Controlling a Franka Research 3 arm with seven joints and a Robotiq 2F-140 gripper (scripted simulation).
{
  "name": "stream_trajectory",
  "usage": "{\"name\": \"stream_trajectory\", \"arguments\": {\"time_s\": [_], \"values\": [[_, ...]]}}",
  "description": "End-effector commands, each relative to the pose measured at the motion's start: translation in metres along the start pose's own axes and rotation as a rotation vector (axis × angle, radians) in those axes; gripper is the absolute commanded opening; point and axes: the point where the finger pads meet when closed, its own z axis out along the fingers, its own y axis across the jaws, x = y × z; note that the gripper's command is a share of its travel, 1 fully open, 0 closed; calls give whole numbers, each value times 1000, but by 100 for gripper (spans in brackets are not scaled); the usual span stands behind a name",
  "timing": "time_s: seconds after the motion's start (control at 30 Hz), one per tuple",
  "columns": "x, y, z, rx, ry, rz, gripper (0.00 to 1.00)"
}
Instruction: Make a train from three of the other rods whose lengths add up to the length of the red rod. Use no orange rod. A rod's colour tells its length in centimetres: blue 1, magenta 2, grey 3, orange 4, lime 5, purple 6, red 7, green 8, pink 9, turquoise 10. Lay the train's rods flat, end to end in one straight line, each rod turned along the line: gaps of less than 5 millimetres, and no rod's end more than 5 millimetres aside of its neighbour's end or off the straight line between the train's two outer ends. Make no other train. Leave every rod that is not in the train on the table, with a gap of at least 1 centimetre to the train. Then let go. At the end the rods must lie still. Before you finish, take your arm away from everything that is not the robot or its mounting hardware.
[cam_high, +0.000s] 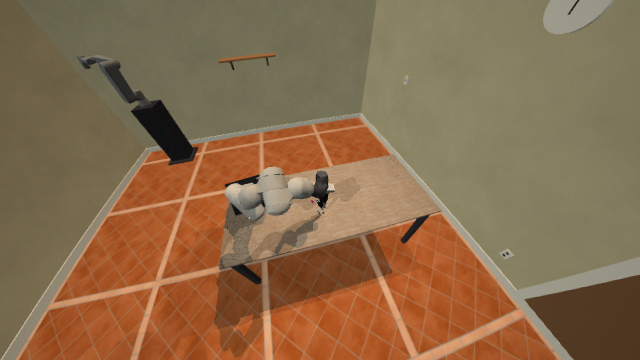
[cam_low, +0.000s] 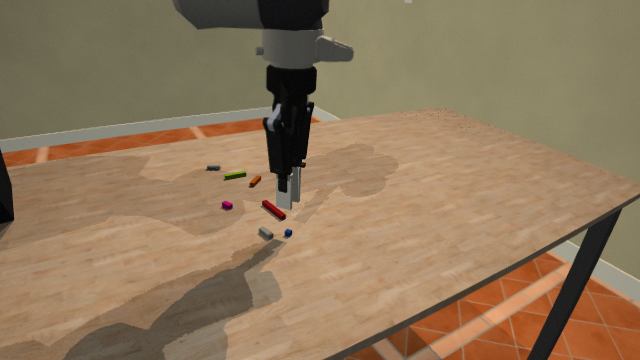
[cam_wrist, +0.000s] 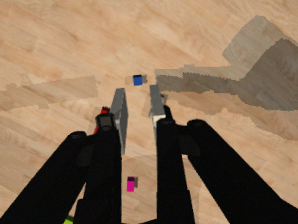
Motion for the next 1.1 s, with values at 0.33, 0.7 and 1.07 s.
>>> {"name": "stream_trajectory", "arguments": {"time_s": [0.33, 0.7, 1.07], "values": [[0, -1, 13, 1, -1, -4, 15], [1, -1, 27, 1, -1, -4, 15], [1, -1, 42, 1, -1, -4, 15]]}}
